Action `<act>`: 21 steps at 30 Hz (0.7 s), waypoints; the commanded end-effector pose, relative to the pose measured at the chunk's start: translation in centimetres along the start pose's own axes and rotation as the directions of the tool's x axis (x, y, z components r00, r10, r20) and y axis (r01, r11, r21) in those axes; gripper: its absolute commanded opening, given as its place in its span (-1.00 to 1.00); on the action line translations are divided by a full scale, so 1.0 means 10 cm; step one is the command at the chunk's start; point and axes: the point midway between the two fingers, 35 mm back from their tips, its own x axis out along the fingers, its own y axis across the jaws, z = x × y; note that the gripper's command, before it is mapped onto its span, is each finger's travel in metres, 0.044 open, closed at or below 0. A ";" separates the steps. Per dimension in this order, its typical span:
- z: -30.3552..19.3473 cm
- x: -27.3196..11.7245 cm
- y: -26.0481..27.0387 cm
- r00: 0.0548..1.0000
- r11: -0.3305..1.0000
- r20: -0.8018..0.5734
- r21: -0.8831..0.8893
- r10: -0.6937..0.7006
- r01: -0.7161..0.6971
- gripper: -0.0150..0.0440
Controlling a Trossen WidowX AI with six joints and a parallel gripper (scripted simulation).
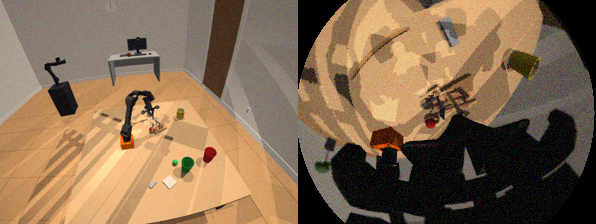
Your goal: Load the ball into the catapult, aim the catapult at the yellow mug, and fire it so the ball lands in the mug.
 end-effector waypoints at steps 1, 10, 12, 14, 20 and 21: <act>-0.10 0.02 0.17 0.997 0.994 -0.071 -0.106 -0.014 0.006 -0.49; -0.34 0.05 0.53 0.971 0.934 -0.228 -0.357 -0.072 -0.015 -0.49; -0.38 0.05 0.58 0.965 0.919 -0.249 -0.393 -0.084 -0.022 -0.49; -0.39 0.05 0.58 0.964 0.917 -0.252 -0.397 -0.086 -0.022 -0.49; -0.36 0.08 0.59 0.964 0.917 -0.252 -0.397 -0.085 -0.023 -0.49; -0.36 0.10 0.59 0.964 0.917 -0.252 -0.397 -0.085 -0.023 -0.49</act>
